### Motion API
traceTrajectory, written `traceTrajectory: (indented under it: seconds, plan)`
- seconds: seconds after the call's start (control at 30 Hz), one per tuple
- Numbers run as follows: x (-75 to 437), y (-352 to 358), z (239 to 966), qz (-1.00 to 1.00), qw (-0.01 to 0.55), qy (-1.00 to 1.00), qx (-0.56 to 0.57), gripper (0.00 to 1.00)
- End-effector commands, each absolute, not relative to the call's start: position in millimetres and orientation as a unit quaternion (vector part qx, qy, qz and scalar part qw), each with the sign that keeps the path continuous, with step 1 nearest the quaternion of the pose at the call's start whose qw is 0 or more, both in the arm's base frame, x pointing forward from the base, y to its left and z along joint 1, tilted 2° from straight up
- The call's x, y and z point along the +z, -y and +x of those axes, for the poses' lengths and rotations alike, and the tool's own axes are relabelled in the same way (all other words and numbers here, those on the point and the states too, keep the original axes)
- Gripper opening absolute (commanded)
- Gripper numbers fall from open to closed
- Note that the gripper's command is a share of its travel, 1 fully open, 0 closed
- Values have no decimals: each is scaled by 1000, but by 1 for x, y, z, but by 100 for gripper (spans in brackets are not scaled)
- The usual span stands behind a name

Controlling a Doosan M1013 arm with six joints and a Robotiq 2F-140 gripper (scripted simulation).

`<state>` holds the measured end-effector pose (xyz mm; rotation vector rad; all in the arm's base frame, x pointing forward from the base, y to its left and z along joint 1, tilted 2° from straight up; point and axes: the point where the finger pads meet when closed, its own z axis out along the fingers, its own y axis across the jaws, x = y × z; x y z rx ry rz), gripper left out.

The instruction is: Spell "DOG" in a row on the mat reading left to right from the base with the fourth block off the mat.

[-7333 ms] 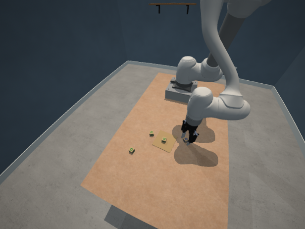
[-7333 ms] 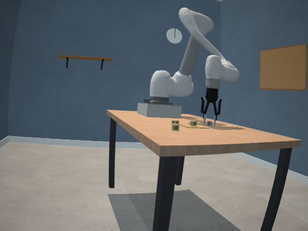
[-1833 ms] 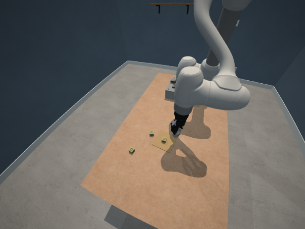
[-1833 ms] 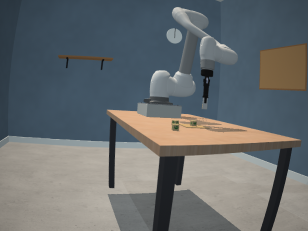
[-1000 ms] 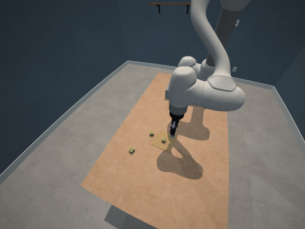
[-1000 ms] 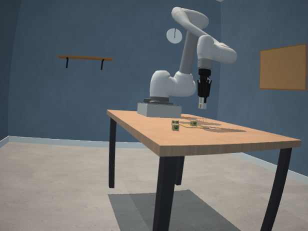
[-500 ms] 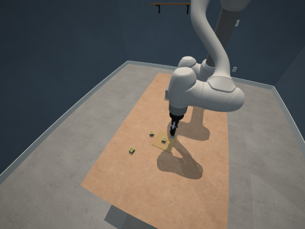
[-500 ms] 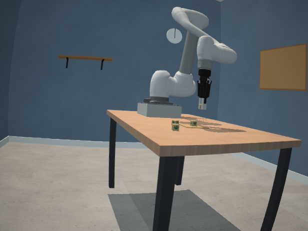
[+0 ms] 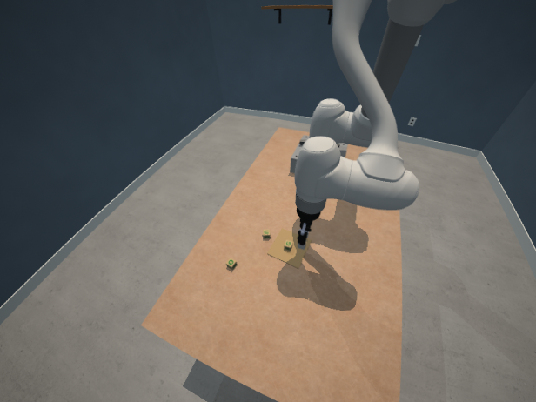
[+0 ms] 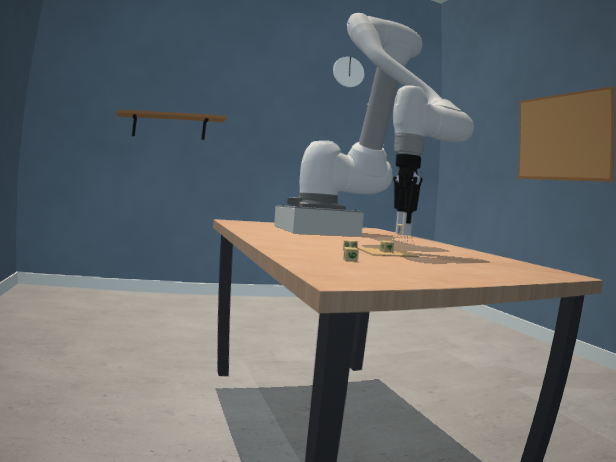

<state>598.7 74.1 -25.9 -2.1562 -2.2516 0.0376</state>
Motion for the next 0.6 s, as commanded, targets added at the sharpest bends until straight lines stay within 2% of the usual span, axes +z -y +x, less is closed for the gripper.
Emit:
traceTrajectory:
  seconds: [0.0,0.57]
  plan:
    - [-45,-74,598,-692,12,722,12,16]
    - [-72,-74,598,-692,12,722,12,16]
